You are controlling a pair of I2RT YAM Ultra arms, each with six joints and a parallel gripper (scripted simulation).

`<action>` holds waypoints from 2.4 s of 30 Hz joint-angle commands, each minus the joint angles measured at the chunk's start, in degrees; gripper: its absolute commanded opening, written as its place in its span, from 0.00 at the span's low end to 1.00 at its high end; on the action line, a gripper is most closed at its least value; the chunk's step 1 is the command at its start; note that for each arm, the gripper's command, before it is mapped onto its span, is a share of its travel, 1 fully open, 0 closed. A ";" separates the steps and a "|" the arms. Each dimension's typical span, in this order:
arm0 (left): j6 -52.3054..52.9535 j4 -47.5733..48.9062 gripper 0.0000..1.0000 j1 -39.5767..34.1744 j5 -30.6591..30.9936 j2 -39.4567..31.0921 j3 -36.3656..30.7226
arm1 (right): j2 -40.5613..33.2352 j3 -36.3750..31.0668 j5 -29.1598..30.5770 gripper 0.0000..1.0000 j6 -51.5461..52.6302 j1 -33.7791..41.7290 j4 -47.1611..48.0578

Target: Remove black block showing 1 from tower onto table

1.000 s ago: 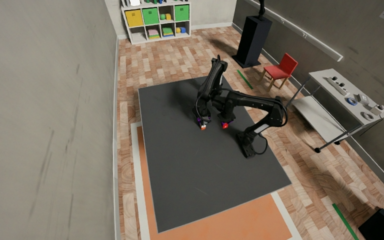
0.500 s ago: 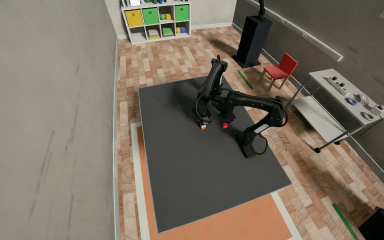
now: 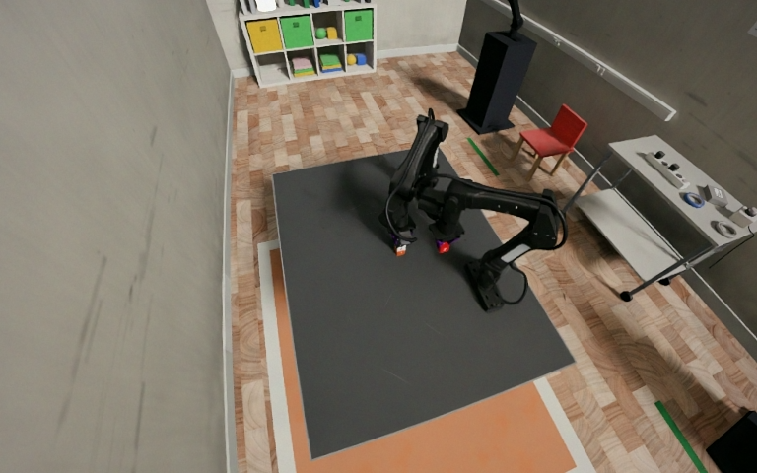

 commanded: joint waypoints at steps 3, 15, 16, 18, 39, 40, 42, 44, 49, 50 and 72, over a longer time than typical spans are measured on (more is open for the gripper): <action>-0.21 0.01 0.27 -0.36 0.03 -1.88 0.46 | -1.11 -0.75 -0.56 0.26 -0.51 -0.31 1.36; -0.21 0.01 0.27 -0.36 0.03 -1.88 0.46 | -3.00 6.20 -1.04 0.27 -0.56 -0.46 -7.52; -0.21 0.01 0.27 -0.36 0.03 -1.88 0.46 | -2.94 6.32 -1.04 0.27 -0.56 -0.47 -7.63; -0.21 0.01 0.27 -0.36 0.03 -1.88 0.46 | -2.88 6.49 -1.05 0.27 -0.56 -0.48 -7.76; -0.21 0.01 0.27 -0.36 0.03 -1.88 0.46 | -21.88 -18.75 -0.12 0.27 -2.84 -2.36 -1.81; -0.21 0.01 0.27 -0.36 0.03 -1.88 0.46 | -21.88 -18.75 -0.12 0.27 -2.84 -2.36 -1.81; -0.21 0.01 0.27 -0.36 0.03 -1.88 0.46 | -23.83 -21.88 -0.69 0.27 -3.47 -2.93 -0.68; -0.21 0.01 0.27 -0.36 0.03 -1.88 0.46 | -25.38 -24.32 -0.79 0.27 -3.82 -3.28 -0.37; -0.21 0.01 0.27 -0.36 0.03 -1.88 0.46 | -28.88 -29.07 -1.02 0.27 -4.46 -4.07 0.01; -0.21 0.01 0.27 -0.36 0.03 -1.88 0.46 | -29.27 -29.52 -1.04 0.27 -4.52 -4.17 0.00; -0.21 0.01 0.27 -0.36 0.03 -1.88 0.46 | -27.14 -32.62 -0.63 0.27 -3.98 -3.86 4.05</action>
